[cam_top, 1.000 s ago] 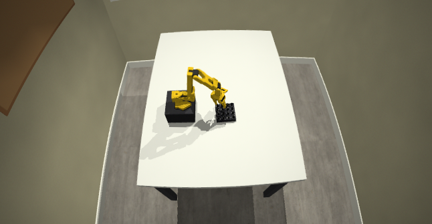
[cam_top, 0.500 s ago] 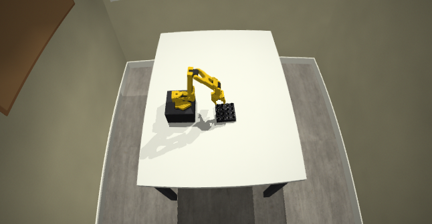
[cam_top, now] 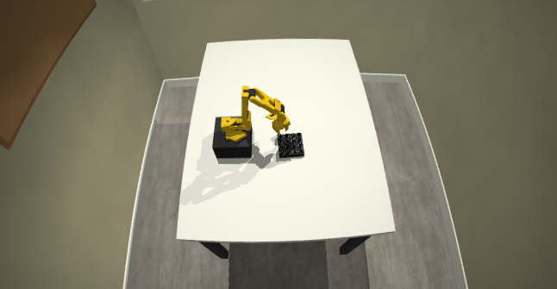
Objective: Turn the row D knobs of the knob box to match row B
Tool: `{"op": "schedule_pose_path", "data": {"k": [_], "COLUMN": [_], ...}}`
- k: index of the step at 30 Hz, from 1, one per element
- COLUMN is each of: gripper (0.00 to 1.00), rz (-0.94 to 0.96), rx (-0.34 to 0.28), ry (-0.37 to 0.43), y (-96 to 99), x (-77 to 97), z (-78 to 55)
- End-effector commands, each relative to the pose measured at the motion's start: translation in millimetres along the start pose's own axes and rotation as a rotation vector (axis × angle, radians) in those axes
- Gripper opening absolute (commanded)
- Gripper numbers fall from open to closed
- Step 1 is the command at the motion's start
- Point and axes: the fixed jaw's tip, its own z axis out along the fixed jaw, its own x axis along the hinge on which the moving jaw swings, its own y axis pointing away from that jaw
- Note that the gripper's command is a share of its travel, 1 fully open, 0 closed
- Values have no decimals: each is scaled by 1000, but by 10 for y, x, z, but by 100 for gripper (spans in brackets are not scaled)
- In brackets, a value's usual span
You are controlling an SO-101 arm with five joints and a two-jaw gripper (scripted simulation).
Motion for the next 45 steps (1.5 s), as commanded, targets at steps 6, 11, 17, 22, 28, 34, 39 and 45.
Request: {"op": "schedule_pose_path", "data": {"k": [6,11,17,22,28,34,39,45], "gripper": [16,14,13,12,11,10,10,10], "rz": [-282,-449,-620,-714,-809,-889,-924,-950], "rx": [-5,-5,-4,-4,-3,-3,-3,-3], "ry": [-7,-8,-8,-8,-9,-9,-9,-9], "y": [-29,-43,-58,-68,-78,-86,-90,-93], "x": [-13,-13,-14,-15,-17,-19,-20,-21], "z": [4,4,4,4,5,5,5,5]}}
